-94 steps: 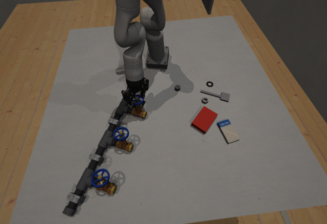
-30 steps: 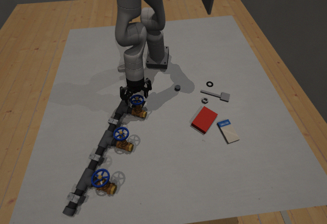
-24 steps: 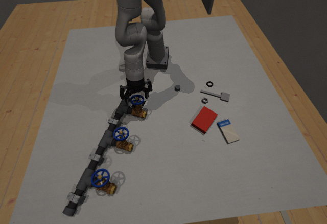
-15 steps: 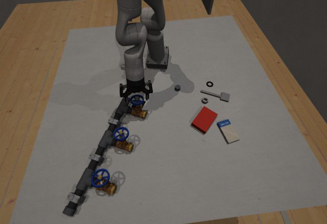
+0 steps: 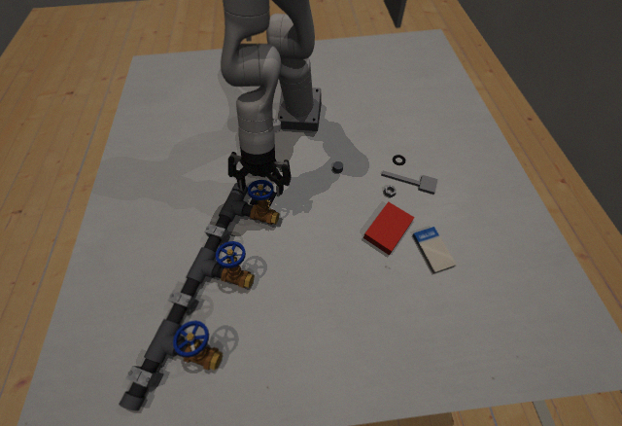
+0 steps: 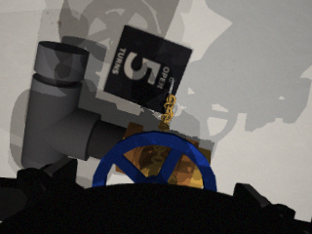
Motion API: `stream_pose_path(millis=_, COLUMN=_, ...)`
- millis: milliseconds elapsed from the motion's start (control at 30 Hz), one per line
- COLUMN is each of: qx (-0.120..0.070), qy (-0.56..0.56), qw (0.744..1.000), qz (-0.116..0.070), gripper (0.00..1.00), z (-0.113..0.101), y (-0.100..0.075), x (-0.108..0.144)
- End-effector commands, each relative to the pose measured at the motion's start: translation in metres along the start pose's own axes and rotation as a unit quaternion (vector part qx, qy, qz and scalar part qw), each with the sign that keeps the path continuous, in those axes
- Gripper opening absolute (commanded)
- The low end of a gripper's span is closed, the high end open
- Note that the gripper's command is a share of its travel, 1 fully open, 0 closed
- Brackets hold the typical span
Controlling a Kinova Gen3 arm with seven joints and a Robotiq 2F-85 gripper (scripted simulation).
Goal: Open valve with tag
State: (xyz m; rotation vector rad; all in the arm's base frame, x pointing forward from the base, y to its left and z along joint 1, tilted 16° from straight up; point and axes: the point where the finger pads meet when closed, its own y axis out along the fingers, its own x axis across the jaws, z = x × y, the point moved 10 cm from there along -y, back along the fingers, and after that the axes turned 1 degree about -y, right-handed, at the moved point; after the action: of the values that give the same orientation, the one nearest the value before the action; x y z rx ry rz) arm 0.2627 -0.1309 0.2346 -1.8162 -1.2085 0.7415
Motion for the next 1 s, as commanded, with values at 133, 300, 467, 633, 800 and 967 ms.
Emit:
stream_pose_path(millis=133, qx=0.004, qy=0.153, qw=0.988, qz=-0.005, gripper=1.00, z=-0.0010, y=-0.0002, x=-0.0011)
stream_pose_path(millis=300, qx=0.004, qy=0.210, qw=0.978, qz=-0.005, gripper=1.00, z=-0.0010, y=-0.0002, x=-0.0011)
stream_pose_path(millis=467, qx=0.004, qy=0.304, qw=0.953, qz=-0.004, gripper=1.00, z=-0.0010, y=-0.0002, x=-0.0011)
stream_pose_path(millis=633, qx=0.005, qy=0.395, qw=0.919, qz=-0.004, gripper=1.00, z=-0.0010, y=-0.0002, x=-0.0011)
stream_pose_path(millis=800, qx=0.005, qy=0.462, qw=0.887, qz=-0.003, gripper=1.00, z=-0.0010, y=-0.0002, x=-0.0011)
stream_pose_path(millis=967, qx=0.005, qy=0.525, qw=0.851, qz=-0.003, gripper=1.00, z=-0.0010, y=-0.0002, x=-0.0011)
